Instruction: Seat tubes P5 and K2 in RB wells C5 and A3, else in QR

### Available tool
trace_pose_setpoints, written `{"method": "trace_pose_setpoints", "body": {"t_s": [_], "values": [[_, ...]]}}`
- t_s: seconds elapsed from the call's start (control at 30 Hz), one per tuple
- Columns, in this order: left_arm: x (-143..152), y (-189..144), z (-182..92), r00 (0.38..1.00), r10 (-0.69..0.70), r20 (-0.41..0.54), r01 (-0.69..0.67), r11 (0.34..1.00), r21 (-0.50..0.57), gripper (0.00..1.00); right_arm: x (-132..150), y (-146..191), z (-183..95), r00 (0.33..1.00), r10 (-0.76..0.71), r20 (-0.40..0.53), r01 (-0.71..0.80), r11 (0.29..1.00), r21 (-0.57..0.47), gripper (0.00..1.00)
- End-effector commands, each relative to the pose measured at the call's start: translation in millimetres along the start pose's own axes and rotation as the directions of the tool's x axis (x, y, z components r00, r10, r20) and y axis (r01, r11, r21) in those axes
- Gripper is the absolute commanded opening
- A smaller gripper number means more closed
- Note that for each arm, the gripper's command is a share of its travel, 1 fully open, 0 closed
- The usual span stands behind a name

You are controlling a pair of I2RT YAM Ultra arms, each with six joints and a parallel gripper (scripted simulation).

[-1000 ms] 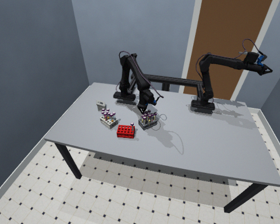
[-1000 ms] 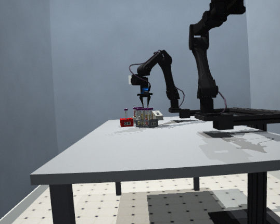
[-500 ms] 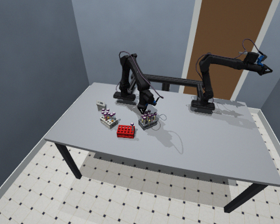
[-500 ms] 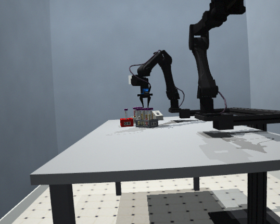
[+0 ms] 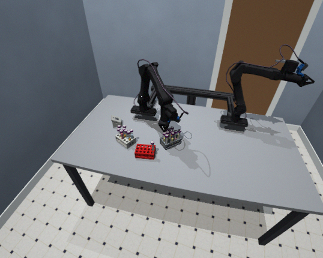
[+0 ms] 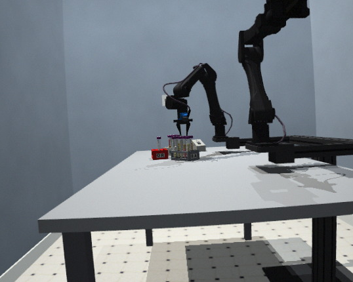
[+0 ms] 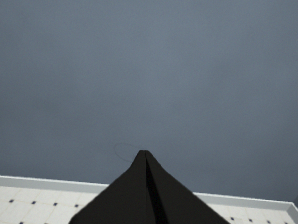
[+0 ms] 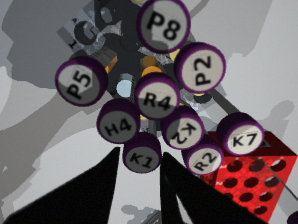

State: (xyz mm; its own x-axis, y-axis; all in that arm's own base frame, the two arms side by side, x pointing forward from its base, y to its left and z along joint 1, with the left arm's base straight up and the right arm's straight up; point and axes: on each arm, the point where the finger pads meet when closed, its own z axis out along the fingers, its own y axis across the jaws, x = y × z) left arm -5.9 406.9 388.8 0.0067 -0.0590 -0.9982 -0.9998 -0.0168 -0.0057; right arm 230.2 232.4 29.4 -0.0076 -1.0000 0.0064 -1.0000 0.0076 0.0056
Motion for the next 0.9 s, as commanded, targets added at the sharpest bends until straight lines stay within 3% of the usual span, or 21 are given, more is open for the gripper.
{"method": "trace_pose_setpoints", "body": {"t_s": [0.0, 0.03, 0.87], "values": [[-26.5, 1.5, -10.7, 0.998, 0.006, 0.059, -0.006, 1.000, 0.001, 0.00, -1.3, -4.0, -2.8, 1.000, 0.003, 0.012, -0.003, 1.000, 0.011, 0.30], [-26.5, 1.5, -10.7, 0.998, 0.006, 0.059, -0.006, 1.000, 0.001, 0.00, -1.3, -4.0, -2.8, 1.000, 0.003, 0.012, -0.003, 1.000, 0.011, 0.00], [-26.5, 1.5, -10.7, 0.998, 0.006, 0.059, -0.006, 1.000, 0.001, 0.00, -1.3, -4.0, -2.8, 1.000, 0.003, 0.012, -0.003, 1.000, 0.011, 0.00]]}}
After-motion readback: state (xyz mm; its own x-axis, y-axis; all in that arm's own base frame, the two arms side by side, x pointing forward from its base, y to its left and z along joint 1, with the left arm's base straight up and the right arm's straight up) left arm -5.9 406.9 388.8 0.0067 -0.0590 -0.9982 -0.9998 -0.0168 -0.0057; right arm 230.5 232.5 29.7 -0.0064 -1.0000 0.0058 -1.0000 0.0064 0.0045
